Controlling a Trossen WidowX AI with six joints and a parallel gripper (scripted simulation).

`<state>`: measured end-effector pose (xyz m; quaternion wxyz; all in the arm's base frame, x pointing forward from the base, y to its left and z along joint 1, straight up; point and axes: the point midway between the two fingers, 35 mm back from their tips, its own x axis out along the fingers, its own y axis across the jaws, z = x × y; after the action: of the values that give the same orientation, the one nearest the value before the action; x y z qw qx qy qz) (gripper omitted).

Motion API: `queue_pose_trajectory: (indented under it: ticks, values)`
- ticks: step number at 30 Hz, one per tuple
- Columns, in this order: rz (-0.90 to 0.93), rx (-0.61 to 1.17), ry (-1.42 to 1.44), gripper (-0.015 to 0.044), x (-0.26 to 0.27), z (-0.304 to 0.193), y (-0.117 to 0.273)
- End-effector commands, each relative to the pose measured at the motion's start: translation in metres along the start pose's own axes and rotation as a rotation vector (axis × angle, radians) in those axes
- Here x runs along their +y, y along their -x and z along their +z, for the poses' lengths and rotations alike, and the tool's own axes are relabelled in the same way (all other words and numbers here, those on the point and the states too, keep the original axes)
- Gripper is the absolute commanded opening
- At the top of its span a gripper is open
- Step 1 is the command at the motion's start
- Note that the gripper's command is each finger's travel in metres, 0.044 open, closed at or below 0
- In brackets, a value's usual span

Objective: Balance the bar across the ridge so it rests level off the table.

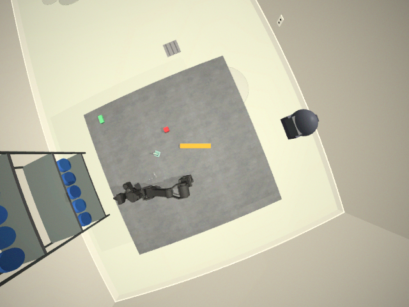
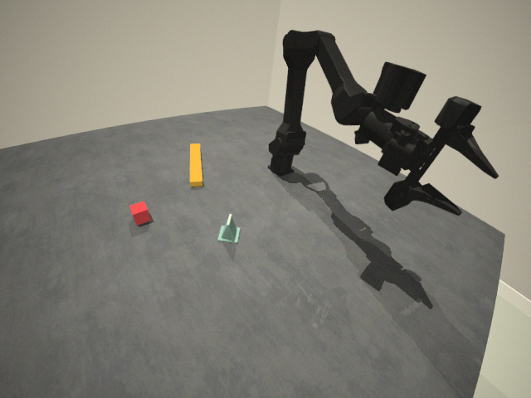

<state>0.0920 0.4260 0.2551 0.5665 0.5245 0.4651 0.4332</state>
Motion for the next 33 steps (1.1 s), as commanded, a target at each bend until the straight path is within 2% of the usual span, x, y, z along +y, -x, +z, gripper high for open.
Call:
queue_pose_trajectory:
  ticks: [1, 21, 33]
  values:
    - [-0.046, -0.057, 0.104, 0.0315, -0.007, 0.027, 0.0]
    - [-0.251, -0.232, 0.429, 0.0315, -0.037, 0.125, 0.024]
    - [-0.481, -0.294, 0.649, 0.0315, -0.062, 0.191, 0.055]
